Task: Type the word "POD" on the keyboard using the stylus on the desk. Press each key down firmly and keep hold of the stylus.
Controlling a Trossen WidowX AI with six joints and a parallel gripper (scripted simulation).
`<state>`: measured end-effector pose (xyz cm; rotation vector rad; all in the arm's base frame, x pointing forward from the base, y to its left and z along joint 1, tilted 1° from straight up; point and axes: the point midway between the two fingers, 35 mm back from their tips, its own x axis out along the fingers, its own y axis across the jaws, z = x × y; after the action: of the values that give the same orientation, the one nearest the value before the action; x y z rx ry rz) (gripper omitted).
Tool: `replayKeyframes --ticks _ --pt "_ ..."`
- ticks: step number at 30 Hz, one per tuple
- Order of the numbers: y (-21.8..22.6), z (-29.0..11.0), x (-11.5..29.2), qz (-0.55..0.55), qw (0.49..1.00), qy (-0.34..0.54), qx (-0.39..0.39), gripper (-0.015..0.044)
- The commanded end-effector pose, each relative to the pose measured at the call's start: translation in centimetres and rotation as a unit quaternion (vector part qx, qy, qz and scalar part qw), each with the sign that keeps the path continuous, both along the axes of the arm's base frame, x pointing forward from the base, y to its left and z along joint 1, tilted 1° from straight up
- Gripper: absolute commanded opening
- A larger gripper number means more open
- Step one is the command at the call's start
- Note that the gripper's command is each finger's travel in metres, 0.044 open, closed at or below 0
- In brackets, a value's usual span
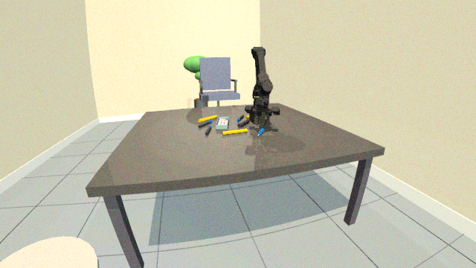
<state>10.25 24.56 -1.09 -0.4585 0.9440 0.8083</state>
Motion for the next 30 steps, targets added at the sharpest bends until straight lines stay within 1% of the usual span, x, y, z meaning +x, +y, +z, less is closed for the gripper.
replayKeyframes --ticks 1,30 --pt "-0.2 -0.4 0.0 0.002 1.000 0.000 -0.006 0.0150" --pt "-0.1 -1.6 0.0 0.002 1.000 0.000 -0.006 0.0150"
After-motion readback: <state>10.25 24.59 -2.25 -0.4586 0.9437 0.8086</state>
